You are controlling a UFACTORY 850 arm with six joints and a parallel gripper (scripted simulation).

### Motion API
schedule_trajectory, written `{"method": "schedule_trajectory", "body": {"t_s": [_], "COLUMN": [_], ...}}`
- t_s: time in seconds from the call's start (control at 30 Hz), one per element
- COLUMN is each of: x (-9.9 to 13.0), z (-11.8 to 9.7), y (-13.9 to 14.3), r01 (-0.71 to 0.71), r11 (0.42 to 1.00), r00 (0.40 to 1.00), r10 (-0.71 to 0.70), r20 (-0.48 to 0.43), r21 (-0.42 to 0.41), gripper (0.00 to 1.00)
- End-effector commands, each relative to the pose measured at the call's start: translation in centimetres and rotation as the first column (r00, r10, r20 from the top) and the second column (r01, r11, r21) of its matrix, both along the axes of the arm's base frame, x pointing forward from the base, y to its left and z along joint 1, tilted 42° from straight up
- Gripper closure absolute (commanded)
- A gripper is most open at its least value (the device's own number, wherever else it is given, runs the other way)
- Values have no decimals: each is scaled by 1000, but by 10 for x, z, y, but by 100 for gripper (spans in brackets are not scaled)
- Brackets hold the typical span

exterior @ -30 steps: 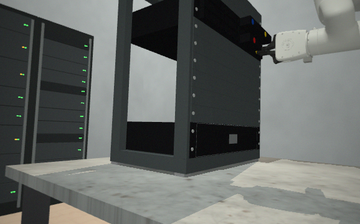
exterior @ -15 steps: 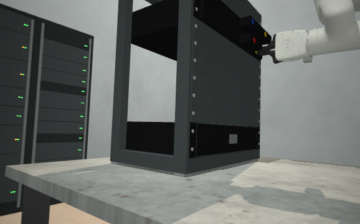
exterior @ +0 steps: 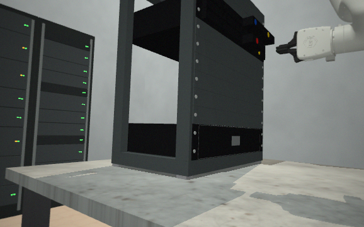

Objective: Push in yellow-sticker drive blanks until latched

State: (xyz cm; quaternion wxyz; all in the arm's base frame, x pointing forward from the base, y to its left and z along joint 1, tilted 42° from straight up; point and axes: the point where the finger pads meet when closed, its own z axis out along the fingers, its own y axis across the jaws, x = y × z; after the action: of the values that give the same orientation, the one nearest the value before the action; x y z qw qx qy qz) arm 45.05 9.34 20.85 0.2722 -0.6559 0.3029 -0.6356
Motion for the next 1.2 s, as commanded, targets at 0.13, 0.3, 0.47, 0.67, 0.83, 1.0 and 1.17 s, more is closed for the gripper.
{"method": "schedule_trajectory", "body": {"t_s": [0.13, 0.3, 0.47, 0.67, 0.83, 1.0, 1.17], "x": [-31, -34, -34, -34, -35, -35, -31], "z": [2, 2, 3, 23, 41, 44, 44], "y": [2, 2, 3, 21, 37, 40, 40], "r01": [3, 3, 3, 3, 3, 3, 3], "r11": [1000, 1000, 1000, 1000, 1000, 1000, 1000], "r00": [1000, 1000, 1000, 1000, 1000, 1000, 1000], "r10": [-3, -3, -3, -3, -3, -3, -3], "r20": [2, 2, 2, 2, 2, 2, 2], "r21": [3, 3, 2, 2, 3, 3, 3], "gripper": [100, 100, 100, 100, 100, 100, 100]}}
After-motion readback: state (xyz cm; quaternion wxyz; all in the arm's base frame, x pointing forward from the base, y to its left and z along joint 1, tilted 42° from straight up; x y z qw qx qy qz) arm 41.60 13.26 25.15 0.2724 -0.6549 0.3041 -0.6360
